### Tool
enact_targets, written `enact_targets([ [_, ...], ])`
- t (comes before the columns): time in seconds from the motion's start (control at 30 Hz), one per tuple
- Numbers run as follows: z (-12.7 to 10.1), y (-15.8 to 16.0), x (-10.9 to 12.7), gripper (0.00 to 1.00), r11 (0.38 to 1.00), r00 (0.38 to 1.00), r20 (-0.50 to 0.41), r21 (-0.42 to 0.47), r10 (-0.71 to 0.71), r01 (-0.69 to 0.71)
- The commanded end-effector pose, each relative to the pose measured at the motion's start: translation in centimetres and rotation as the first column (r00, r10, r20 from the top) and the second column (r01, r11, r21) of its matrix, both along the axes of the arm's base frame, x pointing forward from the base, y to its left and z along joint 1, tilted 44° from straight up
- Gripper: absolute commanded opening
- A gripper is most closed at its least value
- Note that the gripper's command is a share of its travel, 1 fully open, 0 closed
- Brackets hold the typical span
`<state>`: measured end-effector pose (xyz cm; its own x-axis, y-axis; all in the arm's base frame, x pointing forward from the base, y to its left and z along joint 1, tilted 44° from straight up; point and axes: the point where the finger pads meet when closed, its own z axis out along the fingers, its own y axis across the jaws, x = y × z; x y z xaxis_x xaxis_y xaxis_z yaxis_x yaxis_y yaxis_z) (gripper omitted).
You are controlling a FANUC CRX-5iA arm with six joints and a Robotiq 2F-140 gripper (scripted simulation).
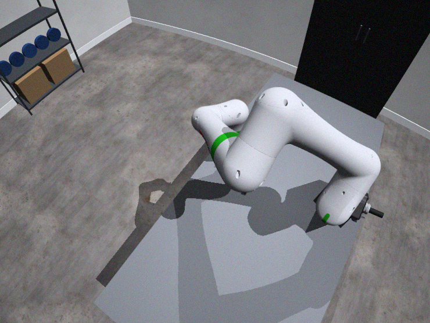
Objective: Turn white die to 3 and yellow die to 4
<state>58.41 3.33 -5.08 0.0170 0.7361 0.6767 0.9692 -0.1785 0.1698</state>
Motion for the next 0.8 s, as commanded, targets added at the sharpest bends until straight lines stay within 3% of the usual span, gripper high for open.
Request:
enact_targets([
  [0.0, 0.00, -0.02, 0.01, 0.13, 1.000, 1.000, 0.000, 0.000, 0.000, 0.000],
  [0.77, -0.27, 0.22, 0.10, 0.13, 1.000, 1.000, 0.000, 0.000, 0.000, 0.000],
])
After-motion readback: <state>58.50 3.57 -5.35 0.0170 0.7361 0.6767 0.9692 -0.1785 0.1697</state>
